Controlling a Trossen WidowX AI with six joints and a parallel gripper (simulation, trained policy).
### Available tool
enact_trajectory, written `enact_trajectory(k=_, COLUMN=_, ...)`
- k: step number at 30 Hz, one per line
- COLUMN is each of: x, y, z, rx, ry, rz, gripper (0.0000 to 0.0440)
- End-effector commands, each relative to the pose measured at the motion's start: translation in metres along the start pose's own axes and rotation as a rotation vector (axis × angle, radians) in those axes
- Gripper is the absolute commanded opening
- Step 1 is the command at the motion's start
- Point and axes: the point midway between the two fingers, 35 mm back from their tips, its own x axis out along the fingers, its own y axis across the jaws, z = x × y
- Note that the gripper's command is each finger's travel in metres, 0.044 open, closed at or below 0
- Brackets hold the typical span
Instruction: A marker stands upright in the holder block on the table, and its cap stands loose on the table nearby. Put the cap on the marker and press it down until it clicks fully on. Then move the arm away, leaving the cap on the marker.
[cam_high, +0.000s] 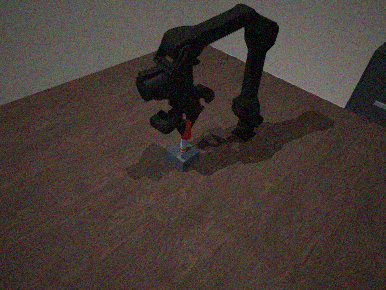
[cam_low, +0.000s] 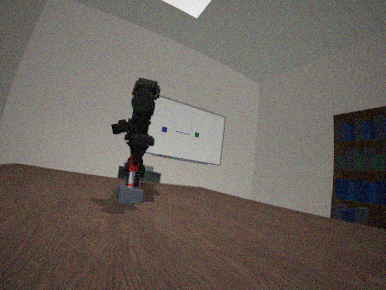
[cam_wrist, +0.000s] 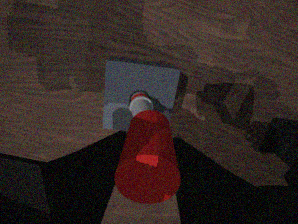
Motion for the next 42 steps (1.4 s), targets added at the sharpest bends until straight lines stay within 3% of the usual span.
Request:
enact_trajectory(k=1, x=0.01, y=-0.001, z=-0.001, rx=-0.011, ry=0.012, rz=-0.016, gripper=0.0)
enact_trajectory(k=24, x=0.053, y=-0.001, z=0.001, rx=-0.08, ry=0.026, rz=-0.044, gripper=0.0003)
enact_trajectory(k=33, x=0.056, y=-0.001, z=0.001, rx=-0.089, ry=0.024, rz=-0.044, gripper=0.0008)
enact_trajectory(k=34, x=0.056, y=-0.001, z=0.001, rx=-0.089, ry=0.023, rz=-0.045, gripper=0.0034)
enact_trajectory(k=42, x=0.061, y=-0.003, z=0.004, rx=-0.118, ry=0.013, rz=-0.042, gripper=0.0045)
